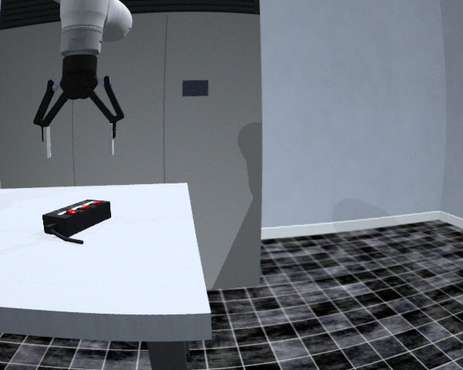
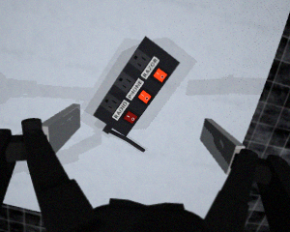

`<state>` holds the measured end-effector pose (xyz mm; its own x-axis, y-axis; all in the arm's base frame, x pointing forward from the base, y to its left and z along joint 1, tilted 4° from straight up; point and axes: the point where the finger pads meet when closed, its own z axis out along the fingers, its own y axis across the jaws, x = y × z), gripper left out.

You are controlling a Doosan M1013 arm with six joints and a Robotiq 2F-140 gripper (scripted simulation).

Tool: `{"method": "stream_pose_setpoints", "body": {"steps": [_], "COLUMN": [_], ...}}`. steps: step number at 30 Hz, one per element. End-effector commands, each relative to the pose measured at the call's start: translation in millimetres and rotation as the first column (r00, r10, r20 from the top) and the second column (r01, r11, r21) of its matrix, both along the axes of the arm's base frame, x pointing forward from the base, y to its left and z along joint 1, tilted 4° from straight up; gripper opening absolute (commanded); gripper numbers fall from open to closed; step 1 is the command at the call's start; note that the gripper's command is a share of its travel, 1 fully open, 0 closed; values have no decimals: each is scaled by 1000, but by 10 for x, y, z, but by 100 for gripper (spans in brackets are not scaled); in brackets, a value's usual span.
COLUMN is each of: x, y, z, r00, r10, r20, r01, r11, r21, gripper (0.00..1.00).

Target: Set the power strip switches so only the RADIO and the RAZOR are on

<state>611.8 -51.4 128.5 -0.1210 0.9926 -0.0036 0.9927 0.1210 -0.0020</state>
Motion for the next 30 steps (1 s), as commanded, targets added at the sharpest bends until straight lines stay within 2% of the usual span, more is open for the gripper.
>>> {"method": "stream_pose_setpoints", "body": {"steps": [1,21,25,30], "x": [23,29,25,13], "y": [22,28,22,5], "z": [119,150,140,113], "r00": [996,994,998,995], "r10": [-85,-99,-45,99], "r20": [26,36,32,22], "r01": [86,101,47,-97], "r11": [995,993,997,993], "r21": [-52,-60,-62,-66], "gripper": [100,100,100,100]}}
